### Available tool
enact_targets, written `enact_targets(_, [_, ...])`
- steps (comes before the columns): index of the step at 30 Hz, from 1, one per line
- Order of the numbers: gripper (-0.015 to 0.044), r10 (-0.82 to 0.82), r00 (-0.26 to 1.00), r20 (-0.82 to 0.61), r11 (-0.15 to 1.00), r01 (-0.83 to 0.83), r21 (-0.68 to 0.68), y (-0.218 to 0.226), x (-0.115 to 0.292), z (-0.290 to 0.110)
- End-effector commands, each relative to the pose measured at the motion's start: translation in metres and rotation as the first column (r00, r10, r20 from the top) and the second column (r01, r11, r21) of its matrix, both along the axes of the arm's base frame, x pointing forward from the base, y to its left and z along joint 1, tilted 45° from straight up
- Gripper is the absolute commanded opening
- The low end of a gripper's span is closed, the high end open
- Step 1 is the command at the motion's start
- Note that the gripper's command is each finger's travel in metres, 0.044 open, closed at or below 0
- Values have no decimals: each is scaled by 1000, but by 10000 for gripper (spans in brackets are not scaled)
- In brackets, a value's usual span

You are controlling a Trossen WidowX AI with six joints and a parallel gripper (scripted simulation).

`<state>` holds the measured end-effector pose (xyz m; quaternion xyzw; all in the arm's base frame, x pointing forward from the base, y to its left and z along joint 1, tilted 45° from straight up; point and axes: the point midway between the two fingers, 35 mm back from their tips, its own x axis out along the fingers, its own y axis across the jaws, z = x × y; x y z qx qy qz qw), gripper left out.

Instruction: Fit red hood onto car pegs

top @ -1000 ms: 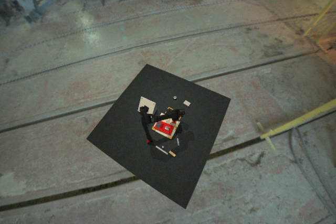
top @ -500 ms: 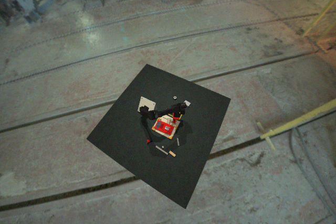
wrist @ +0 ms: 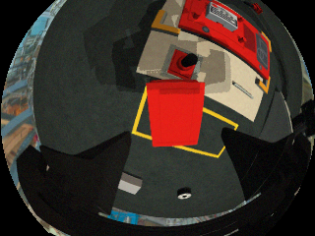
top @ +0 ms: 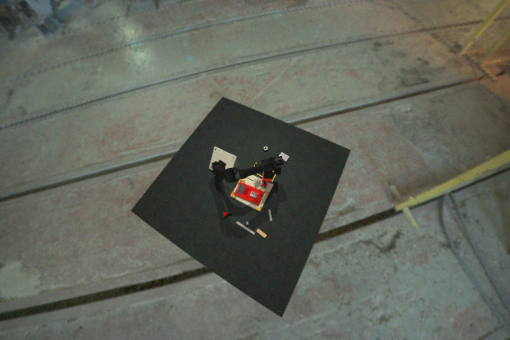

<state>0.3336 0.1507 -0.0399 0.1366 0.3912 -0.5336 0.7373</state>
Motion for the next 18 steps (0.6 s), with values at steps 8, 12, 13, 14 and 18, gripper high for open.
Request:
enact_targets(8, [440,3,1000,-6,1000,-3,-9,-7,0,-6])
enact_targets(12, [440,3,1000,-6,1000,-3,-9,-9,0,-8])
enact_targets(13, [440,3,1000,-6,1000,-3,-9,-9,0,-8])
enact_targets(14, [440,3,1000,-6,1000,-3,-9,-10,0,-9])
enact_targets(18, [440,3,1000,-6,1000,-3,-9,-11,0,-11])
